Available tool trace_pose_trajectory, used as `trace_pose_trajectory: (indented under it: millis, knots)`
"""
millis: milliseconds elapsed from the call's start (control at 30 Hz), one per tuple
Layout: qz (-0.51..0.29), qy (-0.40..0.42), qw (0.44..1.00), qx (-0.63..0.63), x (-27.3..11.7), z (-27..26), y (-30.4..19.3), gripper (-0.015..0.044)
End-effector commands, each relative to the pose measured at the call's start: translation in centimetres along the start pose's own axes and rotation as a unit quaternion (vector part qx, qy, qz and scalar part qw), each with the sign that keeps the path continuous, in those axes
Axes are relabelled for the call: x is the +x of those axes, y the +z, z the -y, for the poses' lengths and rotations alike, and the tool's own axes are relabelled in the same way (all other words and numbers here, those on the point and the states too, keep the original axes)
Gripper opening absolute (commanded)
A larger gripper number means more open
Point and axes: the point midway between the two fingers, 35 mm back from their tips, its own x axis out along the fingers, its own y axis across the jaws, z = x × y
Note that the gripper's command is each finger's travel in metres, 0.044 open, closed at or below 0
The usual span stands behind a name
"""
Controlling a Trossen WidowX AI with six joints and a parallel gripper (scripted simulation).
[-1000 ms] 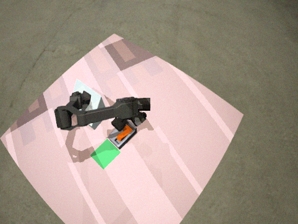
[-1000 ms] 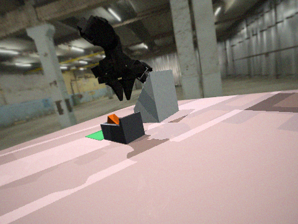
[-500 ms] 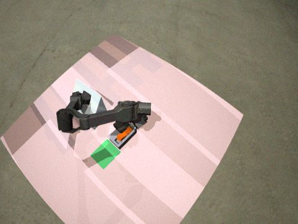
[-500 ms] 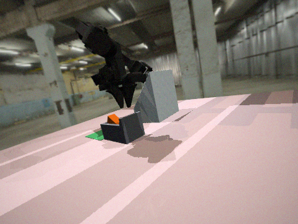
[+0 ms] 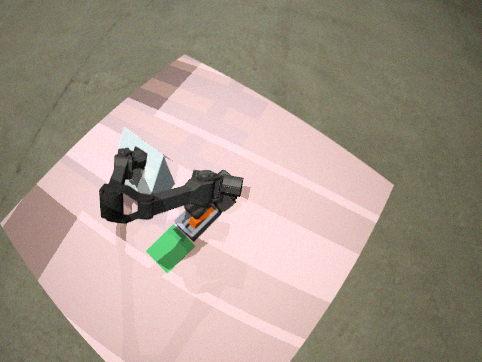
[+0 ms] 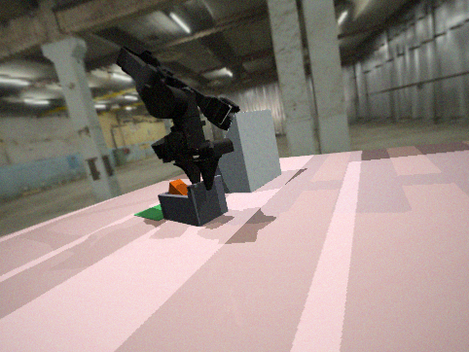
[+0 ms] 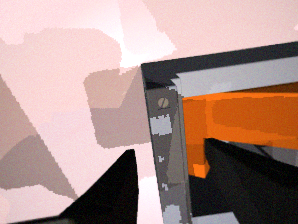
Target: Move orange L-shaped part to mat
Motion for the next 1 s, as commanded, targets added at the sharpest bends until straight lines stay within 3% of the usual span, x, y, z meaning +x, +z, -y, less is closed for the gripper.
trace_pose_trajectory:
  millis: [0, 967]
  knots:
    - [-0.001, -0.004, 1.0, -0.004, 0.8, 0.1, -0.2, 0.018]
    - [-0.001, -0.005, 1.0, -0.004, 3.5, 0.2, -0.2, 0.018]
